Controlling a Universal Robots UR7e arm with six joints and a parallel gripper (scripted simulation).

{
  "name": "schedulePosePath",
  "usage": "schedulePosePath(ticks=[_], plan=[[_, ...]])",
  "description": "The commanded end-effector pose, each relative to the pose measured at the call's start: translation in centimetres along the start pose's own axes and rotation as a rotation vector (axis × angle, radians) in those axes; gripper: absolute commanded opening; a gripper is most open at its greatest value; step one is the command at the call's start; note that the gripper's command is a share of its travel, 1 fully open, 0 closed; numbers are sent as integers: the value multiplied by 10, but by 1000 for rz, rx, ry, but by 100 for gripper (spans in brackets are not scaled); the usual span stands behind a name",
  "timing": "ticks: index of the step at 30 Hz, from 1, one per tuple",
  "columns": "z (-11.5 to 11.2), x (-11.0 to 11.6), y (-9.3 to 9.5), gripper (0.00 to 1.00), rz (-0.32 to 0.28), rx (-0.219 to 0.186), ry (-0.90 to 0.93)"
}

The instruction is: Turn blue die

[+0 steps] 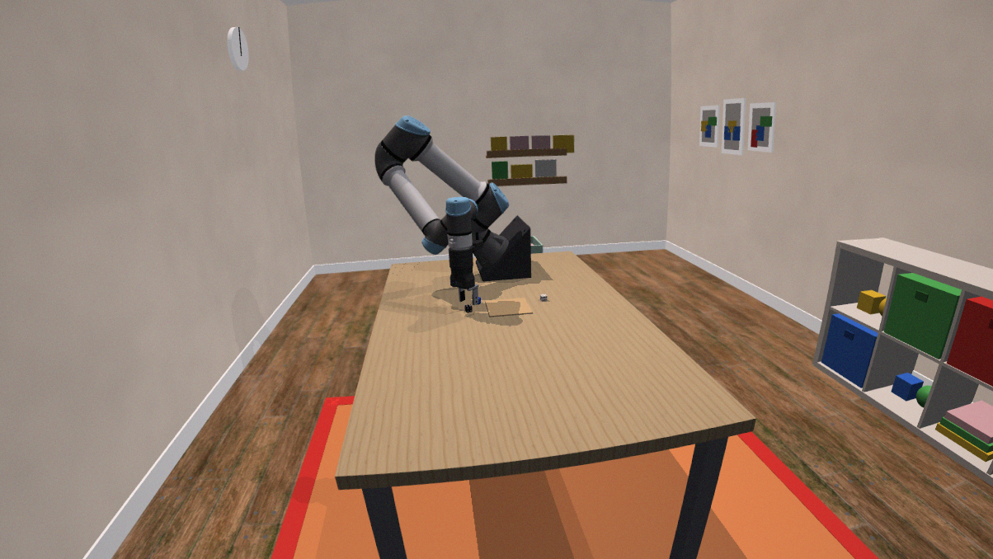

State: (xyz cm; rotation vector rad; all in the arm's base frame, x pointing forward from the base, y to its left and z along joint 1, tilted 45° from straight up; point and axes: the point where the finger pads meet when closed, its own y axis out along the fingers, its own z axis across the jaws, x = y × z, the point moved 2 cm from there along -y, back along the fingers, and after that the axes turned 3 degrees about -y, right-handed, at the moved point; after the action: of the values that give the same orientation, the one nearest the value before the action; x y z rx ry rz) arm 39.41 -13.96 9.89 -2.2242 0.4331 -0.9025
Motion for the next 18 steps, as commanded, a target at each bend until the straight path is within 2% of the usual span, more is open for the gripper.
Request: schedulePosePath(ticks=[1,8,18], plan=[[0,-2,1,100,3,-1,-2],[-3,-12,1,100,3,-1,-2],[-14,-63,1,100,3,-1,-2]])
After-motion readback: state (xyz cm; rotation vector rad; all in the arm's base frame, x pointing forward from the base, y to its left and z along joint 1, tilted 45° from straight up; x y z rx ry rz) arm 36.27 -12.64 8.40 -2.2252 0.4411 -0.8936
